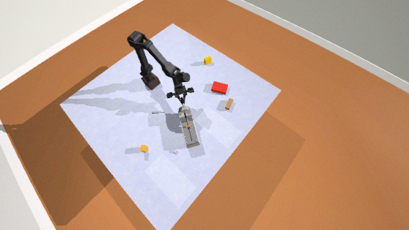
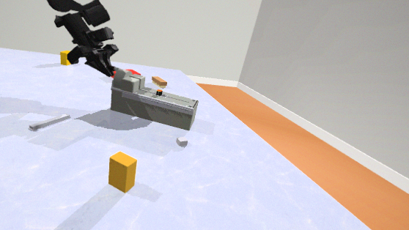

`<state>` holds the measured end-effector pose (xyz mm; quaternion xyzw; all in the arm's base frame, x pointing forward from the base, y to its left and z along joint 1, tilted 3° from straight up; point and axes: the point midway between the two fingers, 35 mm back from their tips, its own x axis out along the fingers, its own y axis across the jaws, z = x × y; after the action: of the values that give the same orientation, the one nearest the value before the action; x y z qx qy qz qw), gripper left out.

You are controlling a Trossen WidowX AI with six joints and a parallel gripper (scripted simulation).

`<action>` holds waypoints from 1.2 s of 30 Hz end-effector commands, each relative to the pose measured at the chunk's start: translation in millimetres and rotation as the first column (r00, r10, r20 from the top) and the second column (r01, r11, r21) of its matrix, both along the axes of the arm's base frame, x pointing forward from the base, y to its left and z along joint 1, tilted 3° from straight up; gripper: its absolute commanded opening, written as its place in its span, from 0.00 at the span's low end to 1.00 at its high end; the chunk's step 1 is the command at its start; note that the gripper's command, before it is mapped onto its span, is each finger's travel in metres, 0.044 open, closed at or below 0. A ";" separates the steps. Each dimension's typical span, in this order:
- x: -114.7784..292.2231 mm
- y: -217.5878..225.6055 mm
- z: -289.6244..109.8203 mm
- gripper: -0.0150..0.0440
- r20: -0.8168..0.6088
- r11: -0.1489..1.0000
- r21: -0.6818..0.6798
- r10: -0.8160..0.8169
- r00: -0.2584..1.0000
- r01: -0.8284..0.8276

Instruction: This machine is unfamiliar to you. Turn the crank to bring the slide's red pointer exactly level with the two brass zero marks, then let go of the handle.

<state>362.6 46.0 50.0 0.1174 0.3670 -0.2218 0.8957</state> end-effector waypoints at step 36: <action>8.0 15.2 -10.4 0.25 0.006 1.000 0.013 0.010 1.000 -0.010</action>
<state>370.2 60.6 40.5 0.1179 0.3659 -0.2160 0.8975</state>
